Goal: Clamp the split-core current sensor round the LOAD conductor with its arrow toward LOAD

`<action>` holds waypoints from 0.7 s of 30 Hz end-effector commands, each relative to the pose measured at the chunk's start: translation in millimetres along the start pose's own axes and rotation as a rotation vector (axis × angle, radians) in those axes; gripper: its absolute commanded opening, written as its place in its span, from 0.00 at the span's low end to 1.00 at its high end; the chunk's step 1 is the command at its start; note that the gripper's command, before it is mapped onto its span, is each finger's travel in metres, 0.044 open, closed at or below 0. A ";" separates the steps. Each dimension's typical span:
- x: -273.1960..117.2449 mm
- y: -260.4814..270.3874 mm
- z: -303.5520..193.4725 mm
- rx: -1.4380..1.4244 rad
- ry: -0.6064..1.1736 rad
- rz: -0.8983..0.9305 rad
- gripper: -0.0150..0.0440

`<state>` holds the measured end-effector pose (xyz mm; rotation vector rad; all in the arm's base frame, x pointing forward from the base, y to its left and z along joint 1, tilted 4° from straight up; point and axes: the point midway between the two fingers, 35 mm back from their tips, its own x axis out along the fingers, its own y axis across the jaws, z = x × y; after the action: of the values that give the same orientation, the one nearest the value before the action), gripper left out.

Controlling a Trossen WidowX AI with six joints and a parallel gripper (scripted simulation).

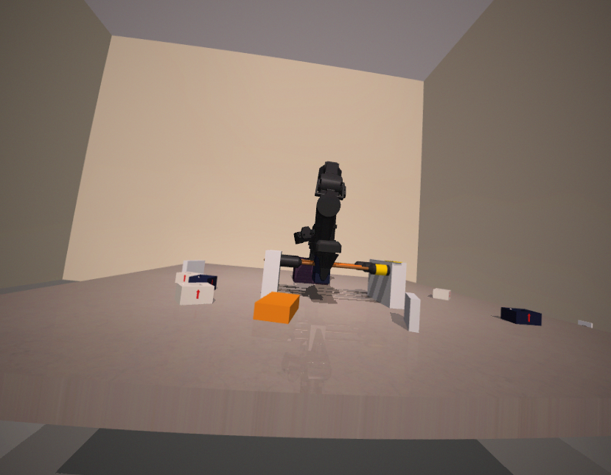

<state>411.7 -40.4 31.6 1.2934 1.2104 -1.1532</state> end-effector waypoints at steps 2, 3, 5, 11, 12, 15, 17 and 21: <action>-1.7 0.8 0.1 0.000 0.000 -0.016 1.00; -3.5 1.4 0.2 0.001 -0.001 -0.037 1.00; -8.2 2.5 0.5 0.002 -0.002 -0.091 1.00; -21.9 1.7 0.6 0.004 -0.004 -0.238 1.00; -21.6 1.6 0.6 0.004 -0.004 -0.238 1.00; -19.3 1.1 0.6 0.004 -0.004 -0.239 1.00; -16.6 0.5 0.6 0.004 -0.004 -0.240 1.00; -10.2 -1.1 0.6 0.004 -0.004 -0.244 1.00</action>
<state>411.1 -41.3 47.5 1.1824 1.3839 -1.3215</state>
